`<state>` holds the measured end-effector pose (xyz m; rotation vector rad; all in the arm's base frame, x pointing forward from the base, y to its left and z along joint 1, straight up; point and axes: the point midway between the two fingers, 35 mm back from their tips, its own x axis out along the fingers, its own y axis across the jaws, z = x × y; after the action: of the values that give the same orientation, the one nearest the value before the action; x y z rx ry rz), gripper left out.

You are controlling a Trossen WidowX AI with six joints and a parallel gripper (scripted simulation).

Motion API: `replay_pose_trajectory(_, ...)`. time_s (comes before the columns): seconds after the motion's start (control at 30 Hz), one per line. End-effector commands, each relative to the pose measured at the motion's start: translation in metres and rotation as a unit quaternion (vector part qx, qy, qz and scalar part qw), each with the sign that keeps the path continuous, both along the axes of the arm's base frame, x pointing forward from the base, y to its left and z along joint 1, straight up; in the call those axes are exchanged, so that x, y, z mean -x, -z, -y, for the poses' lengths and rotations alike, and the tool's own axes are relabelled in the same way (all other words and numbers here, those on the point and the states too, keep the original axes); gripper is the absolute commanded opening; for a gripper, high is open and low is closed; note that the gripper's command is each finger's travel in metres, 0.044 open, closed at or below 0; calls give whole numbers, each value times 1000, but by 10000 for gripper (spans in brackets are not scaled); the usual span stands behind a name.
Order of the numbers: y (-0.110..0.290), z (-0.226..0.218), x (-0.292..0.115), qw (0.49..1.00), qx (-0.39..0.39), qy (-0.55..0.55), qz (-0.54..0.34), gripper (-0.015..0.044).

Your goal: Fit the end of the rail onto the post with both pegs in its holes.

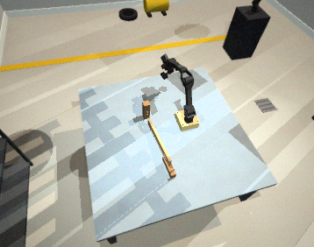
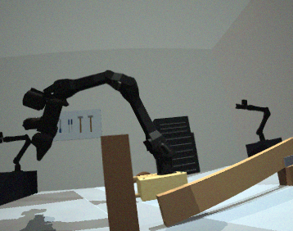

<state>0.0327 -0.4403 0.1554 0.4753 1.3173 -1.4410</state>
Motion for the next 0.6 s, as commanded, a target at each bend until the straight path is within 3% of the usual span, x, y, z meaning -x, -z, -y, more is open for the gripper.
replay_pose_trajectory(0.0,-3,-14,-58,994,-2,-106,8,440)
replay_pose_trajectory(0.3,-14,-57,-156,955,6,-294,18,440)
replay_pose_trajectory(0.57,-25,-120,-236,884,20,-466,25,440)
